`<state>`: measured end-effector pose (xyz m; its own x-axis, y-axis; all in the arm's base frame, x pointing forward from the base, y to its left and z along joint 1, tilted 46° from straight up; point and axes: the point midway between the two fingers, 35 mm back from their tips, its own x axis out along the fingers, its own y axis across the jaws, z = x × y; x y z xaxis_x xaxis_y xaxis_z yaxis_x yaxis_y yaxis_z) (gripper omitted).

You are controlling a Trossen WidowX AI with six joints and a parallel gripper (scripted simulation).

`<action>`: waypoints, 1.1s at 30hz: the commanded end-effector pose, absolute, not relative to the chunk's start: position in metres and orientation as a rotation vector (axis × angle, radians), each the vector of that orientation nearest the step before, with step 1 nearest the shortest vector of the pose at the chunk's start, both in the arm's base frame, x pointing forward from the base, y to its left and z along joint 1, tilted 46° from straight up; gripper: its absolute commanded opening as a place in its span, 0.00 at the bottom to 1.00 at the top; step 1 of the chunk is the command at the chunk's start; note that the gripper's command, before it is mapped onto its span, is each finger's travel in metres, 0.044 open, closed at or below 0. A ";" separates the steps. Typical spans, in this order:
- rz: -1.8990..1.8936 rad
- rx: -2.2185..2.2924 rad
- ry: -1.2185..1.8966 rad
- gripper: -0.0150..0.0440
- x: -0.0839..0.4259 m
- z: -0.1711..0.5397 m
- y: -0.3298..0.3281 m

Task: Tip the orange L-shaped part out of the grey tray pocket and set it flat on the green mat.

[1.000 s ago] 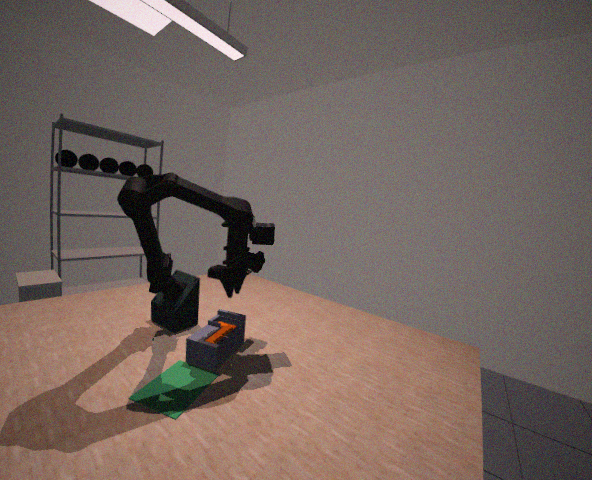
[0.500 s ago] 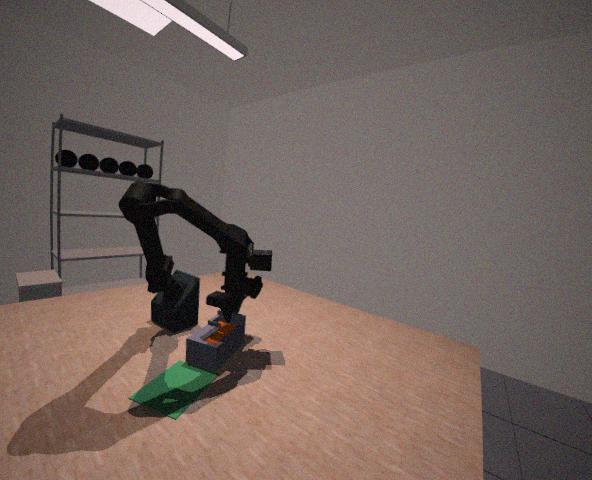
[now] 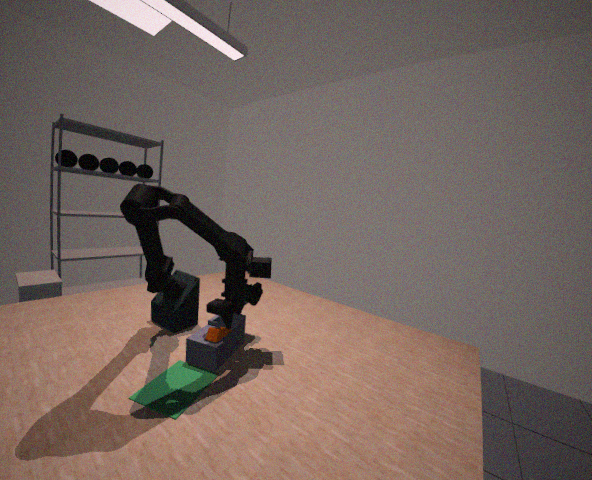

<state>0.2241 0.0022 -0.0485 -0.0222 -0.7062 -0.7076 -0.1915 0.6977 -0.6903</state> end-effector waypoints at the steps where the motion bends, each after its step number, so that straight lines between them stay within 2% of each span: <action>1: -0.479 -0.768 1.576 0.56 0.223 -0.052 -0.003; 21: -0.476 -0.756 1.575 0.56 0.223 -0.058 -0.006; 33: -0.476 -0.766 1.577 0.56 0.223 -0.046 0.020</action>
